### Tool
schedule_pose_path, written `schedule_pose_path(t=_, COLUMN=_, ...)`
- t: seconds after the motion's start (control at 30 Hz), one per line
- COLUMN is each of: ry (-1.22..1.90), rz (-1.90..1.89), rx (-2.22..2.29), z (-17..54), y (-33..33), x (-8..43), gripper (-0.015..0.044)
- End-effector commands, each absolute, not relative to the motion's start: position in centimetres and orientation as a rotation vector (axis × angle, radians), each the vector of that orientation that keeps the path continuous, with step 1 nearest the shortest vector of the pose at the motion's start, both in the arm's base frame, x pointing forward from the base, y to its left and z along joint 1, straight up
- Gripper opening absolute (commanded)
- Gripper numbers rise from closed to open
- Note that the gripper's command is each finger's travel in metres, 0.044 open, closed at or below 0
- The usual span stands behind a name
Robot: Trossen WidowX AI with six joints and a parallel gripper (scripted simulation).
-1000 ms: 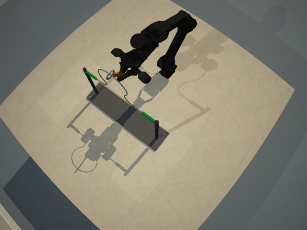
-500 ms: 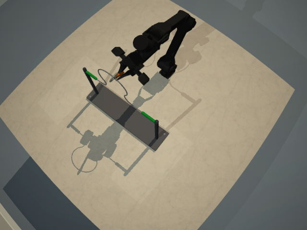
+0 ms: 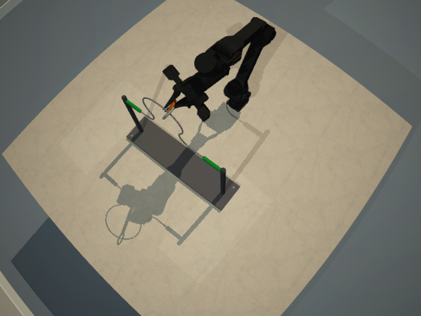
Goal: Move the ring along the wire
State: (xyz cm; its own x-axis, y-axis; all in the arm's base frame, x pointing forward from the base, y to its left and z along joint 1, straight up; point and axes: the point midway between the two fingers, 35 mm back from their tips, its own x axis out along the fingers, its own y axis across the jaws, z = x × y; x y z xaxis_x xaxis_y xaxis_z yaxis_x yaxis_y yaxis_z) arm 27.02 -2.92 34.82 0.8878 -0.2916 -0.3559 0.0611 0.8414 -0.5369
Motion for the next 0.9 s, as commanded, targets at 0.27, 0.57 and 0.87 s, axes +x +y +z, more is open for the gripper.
schedule_pose_path(t=0.27, ry=0.419, rz=-0.240, rx=-0.706, z=35.10, y=-3.43, x=26.93, gripper=-0.0150)
schedule_pose_path(t=0.57, ry=0.399, rz=-0.271, rx=-0.826, z=35.38, y=-3.75, x=26.95, gripper=-0.0150)
schedule_pose_path(t=0.87, ry=0.377, rz=-0.303, rx=-0.947, z=35.70, y=-4.03, x=26.96, gripper=-0.0150)
